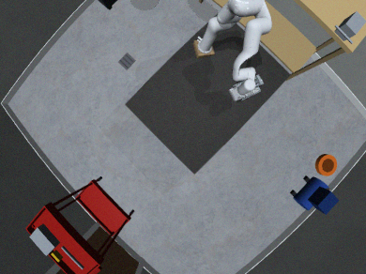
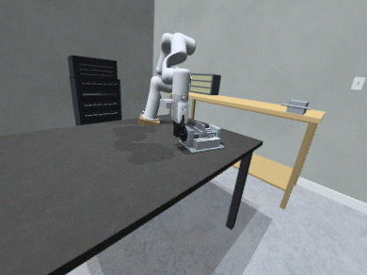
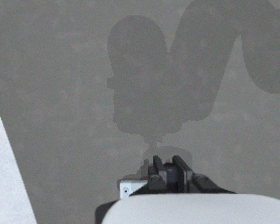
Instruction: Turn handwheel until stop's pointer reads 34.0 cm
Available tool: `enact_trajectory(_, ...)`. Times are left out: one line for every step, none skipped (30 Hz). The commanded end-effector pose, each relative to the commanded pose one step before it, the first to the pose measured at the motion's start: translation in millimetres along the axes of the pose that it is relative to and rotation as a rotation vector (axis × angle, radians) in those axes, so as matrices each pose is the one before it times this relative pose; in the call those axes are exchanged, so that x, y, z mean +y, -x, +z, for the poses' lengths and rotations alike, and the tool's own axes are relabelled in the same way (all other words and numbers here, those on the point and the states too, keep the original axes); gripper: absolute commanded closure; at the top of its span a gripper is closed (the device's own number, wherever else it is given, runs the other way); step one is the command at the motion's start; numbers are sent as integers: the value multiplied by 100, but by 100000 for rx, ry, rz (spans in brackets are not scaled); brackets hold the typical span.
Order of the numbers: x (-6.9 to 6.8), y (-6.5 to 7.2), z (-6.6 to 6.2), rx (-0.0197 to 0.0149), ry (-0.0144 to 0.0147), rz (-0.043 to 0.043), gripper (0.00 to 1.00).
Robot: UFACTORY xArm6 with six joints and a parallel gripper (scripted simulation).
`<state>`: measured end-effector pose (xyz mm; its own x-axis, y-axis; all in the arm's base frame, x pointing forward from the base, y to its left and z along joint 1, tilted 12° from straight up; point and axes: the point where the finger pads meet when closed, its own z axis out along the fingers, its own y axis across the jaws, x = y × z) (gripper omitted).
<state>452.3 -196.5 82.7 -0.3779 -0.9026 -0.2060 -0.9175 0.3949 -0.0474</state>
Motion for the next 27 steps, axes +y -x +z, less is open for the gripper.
enact_trajectory(108, 4, -285, 7, -152, -24, 94)
enact_trajectory(31, 0, -35, 0, 0, 0, 94)
enact_trajectory(30, 0, -34, 0, 0, 0, 94)
enact_trajectory(30, 0, -34, 0, 0, 0, 94)
enact_trajectory(29, 0, -33, 0, 0, 0, 94)
enact_trajectory(0, 0, 0, 0, 0, 0, 94)
enact_trajectory(0, 0, 0, 0, 0, 0, 94)
enact_trajectory(29, 0, -33, 0, 0, 0, 94)
enact_trajectory(29, 0, -32, 0, 0, 0, 94)
enact_trajectory(31, 0, -27, 0, 0, 0, 94)
enact_trajectory(32, 0, -26, 0, 0, 0, 94)
enact_trajectory(31, 0, -25, 0, 0, 0, 94)
enact_trajectory(31, 0, -25, 0, 0, 0, 94)
enact_trajectory(30, 0, -24, 0, 0, 0, 94)
enact_trajectory(30, 0, -24, 0, 0, 0, 94)
enact_trajectory(29, 0, -23, 0, 0, 0, 94)
enact_trajectory(29, 0, -23, 0, 0, 0, 94)
enact_trajectory(28, 0, -22, 0, 0, 0, 94)
enact_trajectory(28, 0, -22, 0, 0, 0, 94)
enact_trajectory(27, 0, -21, 0, 0, 0, 94)
enact_trajectory(27, 0, -21, 0, 0, 0, 94)
enact_trajectory(26, 0, -20, 0, 0, 0, 94)
enact_trajectory(0, 0, 0, 0, 0, 0, 94)
enact_trajectory(0, 0, 0, 0, 0, 0, 94)
enact_trajectory(26, 0, -19, 0, 0, 0, 94)
enact_trajectory(28, 0, -16, 0, 0, 0, 94)
enact_trajectory(27, 0, -15, 0, 0, 0, 94)
